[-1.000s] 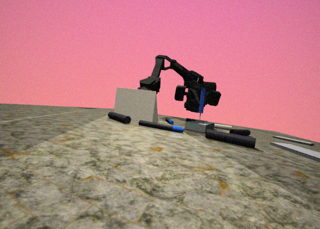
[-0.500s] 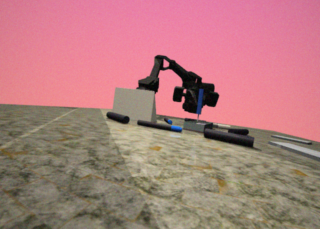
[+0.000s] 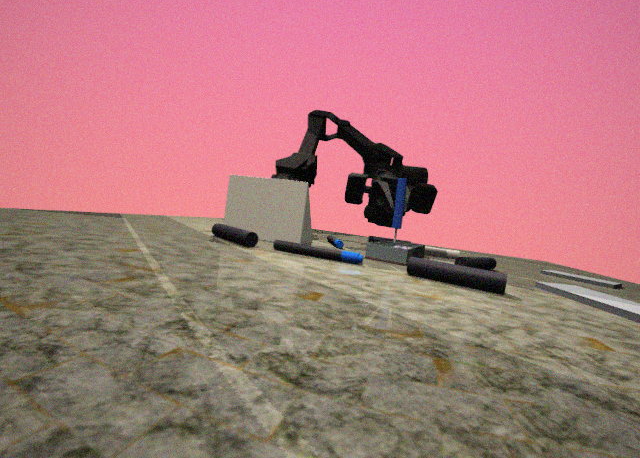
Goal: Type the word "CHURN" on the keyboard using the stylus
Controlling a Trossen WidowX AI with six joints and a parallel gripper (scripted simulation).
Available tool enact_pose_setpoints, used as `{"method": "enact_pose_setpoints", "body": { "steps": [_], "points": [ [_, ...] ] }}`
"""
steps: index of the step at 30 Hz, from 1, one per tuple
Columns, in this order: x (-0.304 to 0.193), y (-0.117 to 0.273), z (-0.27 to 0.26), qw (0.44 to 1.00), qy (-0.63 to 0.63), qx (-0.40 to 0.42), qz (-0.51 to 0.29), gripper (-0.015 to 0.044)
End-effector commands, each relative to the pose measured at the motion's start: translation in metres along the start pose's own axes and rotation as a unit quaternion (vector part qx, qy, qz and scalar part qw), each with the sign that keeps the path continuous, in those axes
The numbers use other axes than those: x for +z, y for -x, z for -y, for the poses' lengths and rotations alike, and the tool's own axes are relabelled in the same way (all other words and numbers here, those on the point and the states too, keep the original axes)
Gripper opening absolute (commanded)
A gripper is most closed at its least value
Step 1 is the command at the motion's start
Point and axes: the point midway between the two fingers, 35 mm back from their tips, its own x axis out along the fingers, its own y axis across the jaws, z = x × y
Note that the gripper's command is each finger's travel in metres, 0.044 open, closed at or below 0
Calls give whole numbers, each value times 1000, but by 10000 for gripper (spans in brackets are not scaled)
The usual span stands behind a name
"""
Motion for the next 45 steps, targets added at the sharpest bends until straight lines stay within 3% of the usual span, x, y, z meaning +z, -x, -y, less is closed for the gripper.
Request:
{"method": "enact_pose_setpoints", "body": {
  "steps": [1, 45],
  "points": [
    [-1, 0, 0, 1000, -2, 1, -2, 81],
    [15, -9, 0, 1000, -2, 1, -2, 81]
  ]
}}
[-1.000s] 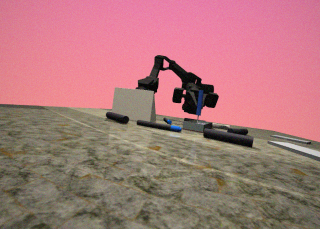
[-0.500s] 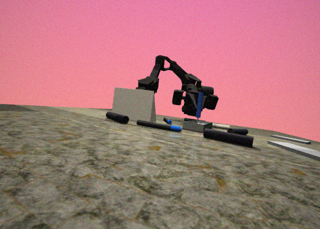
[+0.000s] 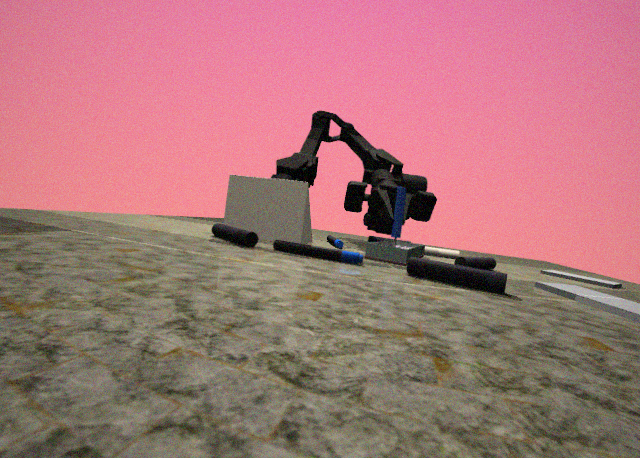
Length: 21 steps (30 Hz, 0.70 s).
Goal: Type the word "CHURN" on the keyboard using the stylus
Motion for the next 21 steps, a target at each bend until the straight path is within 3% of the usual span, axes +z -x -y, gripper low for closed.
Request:
{"method": "enact_pose_setpoints", "body": {
  "steps": [1, 21],
  "points": [
    [0, -1, -1, 1000, -1, 1, -2, 81],
    [-31, 16, -2, 1000, -4, 3, -5, 71]
  ]
}}
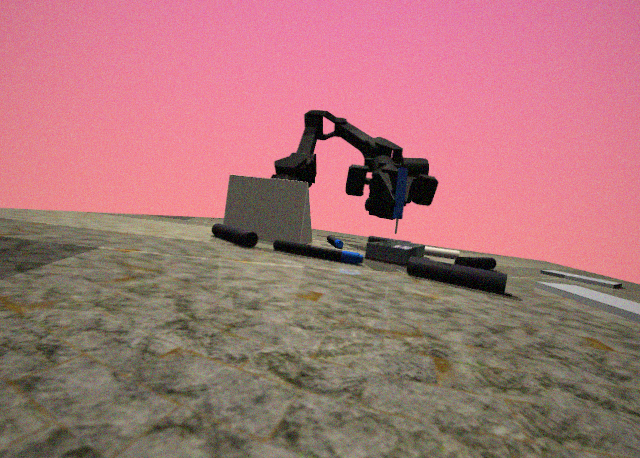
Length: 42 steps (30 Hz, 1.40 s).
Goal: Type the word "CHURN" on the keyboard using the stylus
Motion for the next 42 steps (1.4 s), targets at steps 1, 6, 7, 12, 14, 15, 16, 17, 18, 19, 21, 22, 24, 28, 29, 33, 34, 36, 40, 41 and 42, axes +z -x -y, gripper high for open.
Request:
{"method": "enact_pose_setpoints", "body": {
  "steps": [1, 6, 7, 12, 14, 15, 16, 17, 18, 19, 21, 22, 24, 28, 29, 33, 34, 36, 40, 41, 42],
  "points": [
    [0, 0, 0, 1000, -1, 0, 0, 65],
    [2, 6, 8, 1000, -1, 0, 0, 0],
    [4, 9, 11, 1000, -1, 0, 1, 0],
    [10, 22, 27, 1000, 0, 0, 2, 0],
    [12, 28, 32, 1000, 0, -1, 2, 0],
    [14, 31, 35, 1000, 0, -1, 2, 0],
    [15, 34, 38, 1000, 0, -1, 2, 0],
    [16, 37, 41, 1000, 0, -1, 3, 0],
    [18, 40, 44, 1000, 0, -1, 3, 0],
    [19, 43, 46, 1000, 0, -1, 3, 0],
    [23, 49, 52, 1000, 0, -1, 3, 0],
    [24, 52, 54, 1000, 0, -2, 3, 0],
    [27, 58, 59, 1000, 0, -2, 3, 0],
    [34, 71, 68, 1000, 0, -2, 4, 0],
    [36, 74, 70, 1000, 1, -3, 4, 0],
    [43, 88, 78, 1000, 1, -3, 4, 0],
    [45, 90, 80, 1000, 1, -3, 4, 0],
    [46, 92, 81, 1000, 1, -4, 4, 0],
    [49, 91, 81, 1000, 1, -4, 4, 0],
    [51, 90, 81, 1000, 1, -4, 4, 0],
    [54, 88, 81, 1000, 1, -4, 4, 0]
  ]
}}
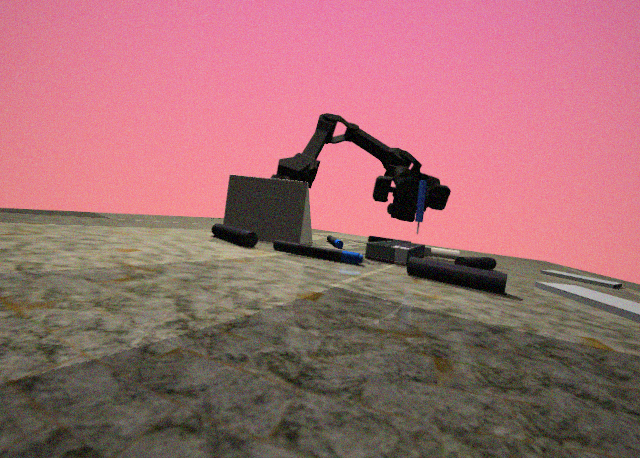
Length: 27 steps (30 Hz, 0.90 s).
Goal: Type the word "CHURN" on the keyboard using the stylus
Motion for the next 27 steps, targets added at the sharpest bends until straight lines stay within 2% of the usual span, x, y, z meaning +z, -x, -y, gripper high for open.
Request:
{"method": "enact_pose_setpoints", "body": {
  "steps": [1, 7, 10, 27],
  "points": [
    [10, -4, 2, 1000, 0, 1, -2, 0],
    [15, -7, 1, 1000, 0, 1, -2, 0],
    [17, -9, 2, 1000, 0, 1, -2, 79],
    [24, -14, 2, 1000, 0, 1, -2, 81]
  ]
}}
